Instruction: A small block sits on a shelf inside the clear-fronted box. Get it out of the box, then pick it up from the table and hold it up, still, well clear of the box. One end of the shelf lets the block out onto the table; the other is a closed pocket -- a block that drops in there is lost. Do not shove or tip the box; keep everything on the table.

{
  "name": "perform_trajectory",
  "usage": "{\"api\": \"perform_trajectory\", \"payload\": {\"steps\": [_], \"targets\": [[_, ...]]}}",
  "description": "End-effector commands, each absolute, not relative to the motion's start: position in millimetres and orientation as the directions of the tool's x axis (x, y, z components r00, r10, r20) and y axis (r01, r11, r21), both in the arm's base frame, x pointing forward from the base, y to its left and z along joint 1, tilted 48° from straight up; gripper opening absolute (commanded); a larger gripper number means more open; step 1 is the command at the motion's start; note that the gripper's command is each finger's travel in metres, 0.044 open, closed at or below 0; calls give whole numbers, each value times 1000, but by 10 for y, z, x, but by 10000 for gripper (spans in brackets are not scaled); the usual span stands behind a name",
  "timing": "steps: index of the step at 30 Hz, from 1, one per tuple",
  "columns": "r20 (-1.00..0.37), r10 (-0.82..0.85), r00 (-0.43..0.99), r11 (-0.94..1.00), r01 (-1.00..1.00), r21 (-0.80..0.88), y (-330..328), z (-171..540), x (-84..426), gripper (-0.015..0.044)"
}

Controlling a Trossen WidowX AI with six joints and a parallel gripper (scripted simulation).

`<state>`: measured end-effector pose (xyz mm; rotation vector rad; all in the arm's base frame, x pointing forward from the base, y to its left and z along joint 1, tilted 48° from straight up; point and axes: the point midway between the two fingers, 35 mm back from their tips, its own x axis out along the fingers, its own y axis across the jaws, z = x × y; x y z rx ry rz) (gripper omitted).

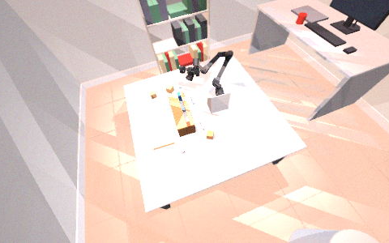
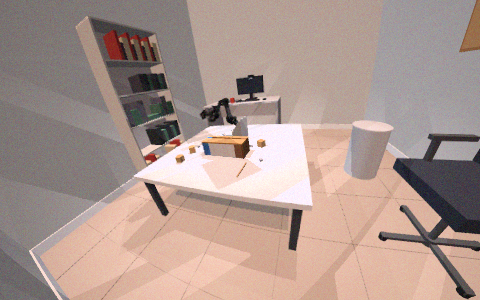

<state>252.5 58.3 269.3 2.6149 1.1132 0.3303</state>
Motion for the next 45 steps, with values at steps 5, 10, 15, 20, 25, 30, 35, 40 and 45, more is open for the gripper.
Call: {"api": "perform_trajectory", "payload": {"steps": [5, 10, 15, 20, 25, 30, 35, 40, 45], "targets": [[-45, 609, 792, -761, 599, 249, 475, 2451, 3062, 400], [-394, 442, 806, -793, 556, 248, 427, 1819, 3504, 400], [-632, 318, 707, -746, 598, 294, 419, 1369, 3571, 400], [-848, 141, 511, -615, 716, 330, 389, 928, 3472, 400], [-965, -178, 191, -308, 921, 239, 281, 585, 3179, 400], [-890, -457, 9, -20, 1000, 20, 174, 574, 2998, 400], [-881, -473, -5, -6, 1000, -3, 164, 581, 2975, 400], [-881, -473, -5, -6, 1000, -3, 164, 581, 2975, 400], [-881, -473, -5, -6, 1000, -3, 164, 581, 2975, 400]]}}
